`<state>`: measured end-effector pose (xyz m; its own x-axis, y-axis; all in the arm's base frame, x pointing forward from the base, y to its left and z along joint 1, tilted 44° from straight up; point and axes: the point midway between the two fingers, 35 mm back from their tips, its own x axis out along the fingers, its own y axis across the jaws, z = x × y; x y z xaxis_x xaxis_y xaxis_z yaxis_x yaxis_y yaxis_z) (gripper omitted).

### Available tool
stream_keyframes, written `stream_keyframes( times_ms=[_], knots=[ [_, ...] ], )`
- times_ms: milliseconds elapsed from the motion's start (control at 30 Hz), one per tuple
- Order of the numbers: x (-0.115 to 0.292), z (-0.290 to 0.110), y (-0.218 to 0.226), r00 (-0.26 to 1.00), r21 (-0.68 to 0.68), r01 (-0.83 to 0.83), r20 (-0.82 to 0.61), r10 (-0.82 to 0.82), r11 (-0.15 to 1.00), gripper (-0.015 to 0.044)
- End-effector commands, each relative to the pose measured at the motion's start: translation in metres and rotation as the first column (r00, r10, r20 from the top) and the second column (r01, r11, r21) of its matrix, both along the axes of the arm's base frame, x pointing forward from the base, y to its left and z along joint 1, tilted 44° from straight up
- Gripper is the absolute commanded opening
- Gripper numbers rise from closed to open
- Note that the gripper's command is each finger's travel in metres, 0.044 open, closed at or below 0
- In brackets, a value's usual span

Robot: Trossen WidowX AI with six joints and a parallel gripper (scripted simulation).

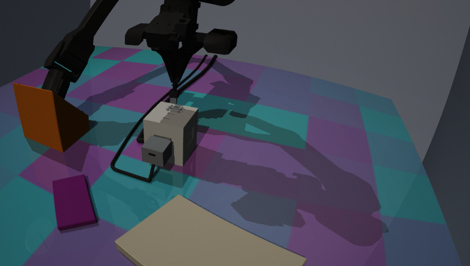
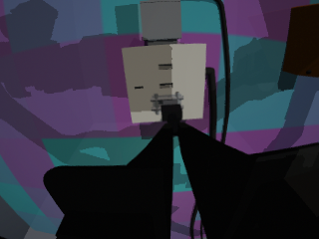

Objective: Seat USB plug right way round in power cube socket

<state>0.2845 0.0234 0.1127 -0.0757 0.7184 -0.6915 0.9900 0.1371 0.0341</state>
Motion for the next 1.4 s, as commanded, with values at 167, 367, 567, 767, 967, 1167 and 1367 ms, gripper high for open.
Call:
stream_keyframes(
  times_ms=[167, 367, 567, 767, 967, 1167, 1367],
  knots=[
    [0.0001, -0.0006, 0.0015, 1.0, 0.012, -0.002, 0.005, 0.002, 1.0, 0.0],
    [0.0001, -0.0009, 0.0023, 1.0, 0.016, -0.002, 0.004, 0.002, 1.0, 0.0],
    [0.0001, -0.0011, 0.003, 1.0, 0.021, -0.002, 0.004, 0.002, 1.0, 0.0],
    [0.0, -0.0014, 0.0038, 1.0, 0.026, -0.001, 0.003, 0.001, 1.0, 0.0],
    [0.0, -0.0017, 0.0045, 1.0, 0.031, -0.001, 0.002, 0.001, 1.0, 0.0],
    [0.0, -0.0019, 0.0053, 1.0, 0.035, -0.001, 0.001, 0.001, 0.999, 0.0],
    [-0.0001, -0.0022, 0.006, 1.0, 0.04, -0.001, 0.0, 0.001, 0.999, 0.0]
  ],
)
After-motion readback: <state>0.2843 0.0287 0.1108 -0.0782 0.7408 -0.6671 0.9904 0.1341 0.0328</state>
